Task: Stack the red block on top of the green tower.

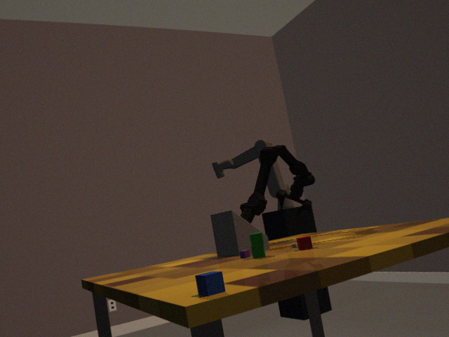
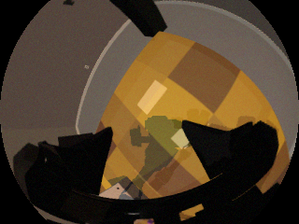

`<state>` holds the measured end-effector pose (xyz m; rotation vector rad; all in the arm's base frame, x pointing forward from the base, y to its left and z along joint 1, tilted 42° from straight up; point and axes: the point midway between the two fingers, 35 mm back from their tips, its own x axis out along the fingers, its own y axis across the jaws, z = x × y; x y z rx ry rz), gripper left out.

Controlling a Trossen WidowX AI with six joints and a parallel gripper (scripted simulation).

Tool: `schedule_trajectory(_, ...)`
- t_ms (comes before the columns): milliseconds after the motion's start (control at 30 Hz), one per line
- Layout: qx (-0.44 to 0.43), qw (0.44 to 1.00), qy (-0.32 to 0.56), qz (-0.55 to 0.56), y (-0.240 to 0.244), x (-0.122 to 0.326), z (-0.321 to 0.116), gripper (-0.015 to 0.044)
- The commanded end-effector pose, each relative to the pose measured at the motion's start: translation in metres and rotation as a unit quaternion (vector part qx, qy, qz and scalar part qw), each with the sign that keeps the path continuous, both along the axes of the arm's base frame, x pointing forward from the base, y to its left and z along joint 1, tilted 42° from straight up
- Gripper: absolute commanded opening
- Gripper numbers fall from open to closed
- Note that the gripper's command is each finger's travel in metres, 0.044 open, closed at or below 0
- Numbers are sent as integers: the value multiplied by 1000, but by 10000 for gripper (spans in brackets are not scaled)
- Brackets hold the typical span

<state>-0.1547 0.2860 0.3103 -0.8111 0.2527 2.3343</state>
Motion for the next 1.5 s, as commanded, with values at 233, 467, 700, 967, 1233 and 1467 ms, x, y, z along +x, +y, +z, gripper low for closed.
schedule_trajectory(233, -60, 987, 21, -149, 52, 79, -23, 440)
schedule_trajectory(467, -102, 966, 38, -237, 70, 137, -40, 440)
schedule_trajectory(700, -141, 934, 64, -322, 78, 198, -59, 440)
schedule_trajectory(967, -179, 884, 101, -421, 71, 271, -79, 440)
schedule_trajectory(1233, -221, 815, 146, -516, 47, 343, -104, 440)
schedule_trajectory(1467, -252, 746, 195, -585, 14, 398, -126, 440)
